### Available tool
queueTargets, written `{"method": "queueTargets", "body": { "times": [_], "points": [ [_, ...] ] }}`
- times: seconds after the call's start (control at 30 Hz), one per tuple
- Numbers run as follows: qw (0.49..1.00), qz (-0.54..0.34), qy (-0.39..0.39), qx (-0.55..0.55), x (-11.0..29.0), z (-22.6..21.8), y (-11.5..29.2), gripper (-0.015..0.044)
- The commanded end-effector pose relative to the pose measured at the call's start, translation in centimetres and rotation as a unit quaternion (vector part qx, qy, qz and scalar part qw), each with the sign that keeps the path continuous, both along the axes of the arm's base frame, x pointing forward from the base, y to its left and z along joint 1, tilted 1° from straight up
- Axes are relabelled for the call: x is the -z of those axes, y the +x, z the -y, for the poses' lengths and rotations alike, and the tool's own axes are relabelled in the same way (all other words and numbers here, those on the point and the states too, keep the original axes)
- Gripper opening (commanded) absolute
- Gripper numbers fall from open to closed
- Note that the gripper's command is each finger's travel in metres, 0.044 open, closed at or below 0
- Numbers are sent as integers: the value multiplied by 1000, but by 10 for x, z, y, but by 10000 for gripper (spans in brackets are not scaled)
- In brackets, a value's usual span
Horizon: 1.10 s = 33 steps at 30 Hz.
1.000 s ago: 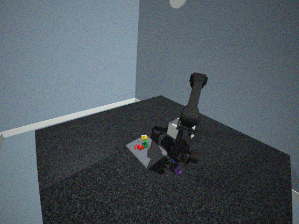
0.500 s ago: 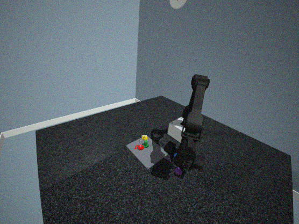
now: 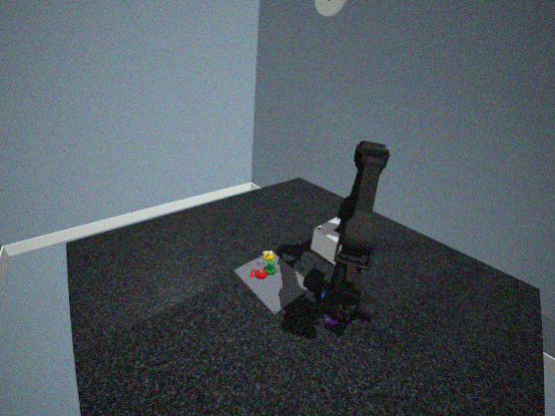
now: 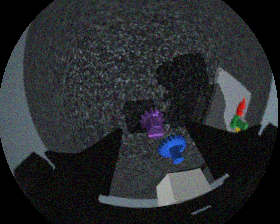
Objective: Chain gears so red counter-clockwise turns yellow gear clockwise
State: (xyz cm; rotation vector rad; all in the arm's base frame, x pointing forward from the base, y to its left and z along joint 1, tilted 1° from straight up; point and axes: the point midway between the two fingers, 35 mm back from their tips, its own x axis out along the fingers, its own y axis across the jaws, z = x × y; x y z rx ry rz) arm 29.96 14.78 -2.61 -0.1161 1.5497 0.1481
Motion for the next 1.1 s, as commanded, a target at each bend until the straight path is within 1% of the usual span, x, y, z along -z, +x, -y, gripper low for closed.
{"method": "queueTargets", "body": {
  "times": [0.0, 0.13, 0.6, 0.8, 0.83, 0.87, 1.07],
  "points": [
    [1000, -4, -1, 2, 5, 1, -3, 440],
    [1000, -4, -1, 2, 5, 1, -3, 440],
    [1000, -4, -1, 2, 5, 1, -3, 72],
    [1000, -4, -1, 2, 5, 1, -3, 32],
    [1000, -4, -1, 2, 5, 1, -3, 6],
    [1000, -4, -1, 2, 5, 1, -3, 0],
    [1000, -3, 0, 2, -10, -1, 1, 0]
  ]
}}
